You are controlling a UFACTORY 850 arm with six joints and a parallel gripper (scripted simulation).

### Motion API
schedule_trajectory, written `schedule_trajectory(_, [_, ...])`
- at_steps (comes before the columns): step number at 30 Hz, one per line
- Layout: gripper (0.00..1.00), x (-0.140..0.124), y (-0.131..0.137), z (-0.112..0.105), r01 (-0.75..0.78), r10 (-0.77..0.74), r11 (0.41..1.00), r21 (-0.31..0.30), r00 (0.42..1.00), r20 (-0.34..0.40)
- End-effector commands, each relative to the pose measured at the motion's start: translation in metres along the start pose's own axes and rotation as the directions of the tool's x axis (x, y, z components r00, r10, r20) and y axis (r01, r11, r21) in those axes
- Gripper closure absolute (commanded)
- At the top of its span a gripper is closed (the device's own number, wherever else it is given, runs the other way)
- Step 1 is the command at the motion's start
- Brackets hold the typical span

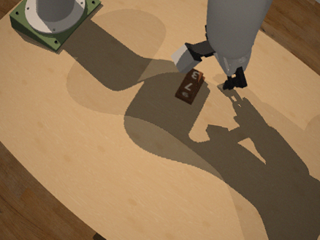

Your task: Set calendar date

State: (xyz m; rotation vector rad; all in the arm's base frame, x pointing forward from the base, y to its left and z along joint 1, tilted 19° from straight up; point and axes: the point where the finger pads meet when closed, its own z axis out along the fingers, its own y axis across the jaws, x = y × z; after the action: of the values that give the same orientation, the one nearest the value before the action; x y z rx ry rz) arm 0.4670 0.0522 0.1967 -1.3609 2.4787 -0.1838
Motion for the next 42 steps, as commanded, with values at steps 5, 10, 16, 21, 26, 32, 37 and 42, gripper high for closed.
schedule_trajectory(5, [0.0, -0.001, 0.0, 0.0, -0.001, 0.001, 1.0, 0.012, 1.0, -0.016])
schedule_trajectory(10, [0.0, -0.001, 0.0, 0.0, -0.001, 0.001, 1.0, 0.012, 1.0, -0.016])
schedule_trajectory(16, [0.0, -0.001, 0.0, 0.0, -0.001, 0.001, 1.0, 0.012, 1.0, -0.016])
schedule_trajectory(21, [0.0, -0.001, 0.0, 0.0, -0.001, 0.001, 1.0, 0.012, 1.0, -0.016])
schedule_trajectory(26, [0.0, 0.005, -0.005, -0.001, -0.001, 0.001, 1.0, 0.012, 1.0, -0.016])
schedule_trajectory(32, [0.0, 0.013, -0.011, -0.001, -0.001, 0.001, 1.0, 0.012, 1.0, -0.016])
schedule_trajectory(37, [0.0, 0.018, -0.015, -0.001, -0.001, 0.001, 1.0, 0.012, 1.0, -0.016])
schedule_trajectory(42, [0.0, 0.024, -0.02, -0.002, -0.001, 0.001, 1.0, 0.012, 1.0, -0.016])
